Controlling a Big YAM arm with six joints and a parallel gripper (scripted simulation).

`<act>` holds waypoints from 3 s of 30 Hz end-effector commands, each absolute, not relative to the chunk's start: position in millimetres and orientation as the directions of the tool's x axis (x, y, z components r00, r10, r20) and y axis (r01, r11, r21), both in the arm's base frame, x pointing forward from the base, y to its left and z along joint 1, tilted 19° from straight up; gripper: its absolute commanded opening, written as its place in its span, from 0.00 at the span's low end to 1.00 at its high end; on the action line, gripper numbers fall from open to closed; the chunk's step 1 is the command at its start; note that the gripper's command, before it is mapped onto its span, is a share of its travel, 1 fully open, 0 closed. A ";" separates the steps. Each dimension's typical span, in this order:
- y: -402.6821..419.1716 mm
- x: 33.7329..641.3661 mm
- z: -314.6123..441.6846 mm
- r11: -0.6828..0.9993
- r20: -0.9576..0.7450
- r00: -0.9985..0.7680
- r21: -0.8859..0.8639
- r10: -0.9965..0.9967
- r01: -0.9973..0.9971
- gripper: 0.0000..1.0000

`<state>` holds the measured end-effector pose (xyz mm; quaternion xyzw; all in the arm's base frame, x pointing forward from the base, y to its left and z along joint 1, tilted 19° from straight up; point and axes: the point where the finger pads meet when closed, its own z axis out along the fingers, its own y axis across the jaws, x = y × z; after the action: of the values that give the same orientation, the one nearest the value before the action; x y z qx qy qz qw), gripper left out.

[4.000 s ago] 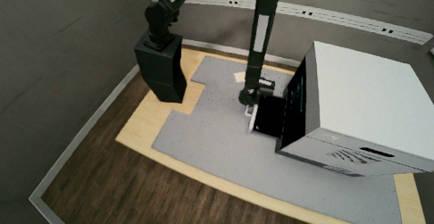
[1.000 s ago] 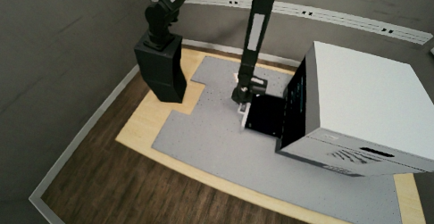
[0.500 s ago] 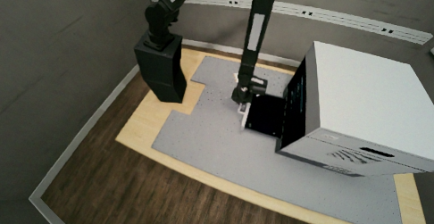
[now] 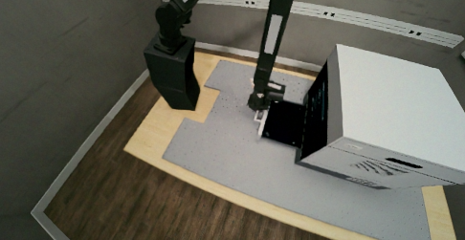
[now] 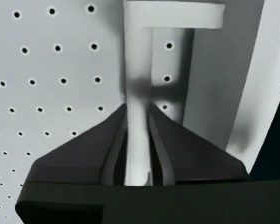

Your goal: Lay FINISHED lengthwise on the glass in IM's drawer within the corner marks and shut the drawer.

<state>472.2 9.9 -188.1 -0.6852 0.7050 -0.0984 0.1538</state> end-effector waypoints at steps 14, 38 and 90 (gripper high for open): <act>13.6 440.4 -202.1 0.042 -0.082 -0.020 -0.284 -0.996 -0.958 0.07; 13.6 440.4 -202.1 0.042 -0.082 -0.020 -0.284 -0.996 -0.958 0.07; 14.6 429.2 -206.2 0.041 -0.082 -0.018 -0.280 -0.997 -0.959 0.07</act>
<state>462.2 10.3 -191.4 -0.6852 0.7051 -0.0982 0.1537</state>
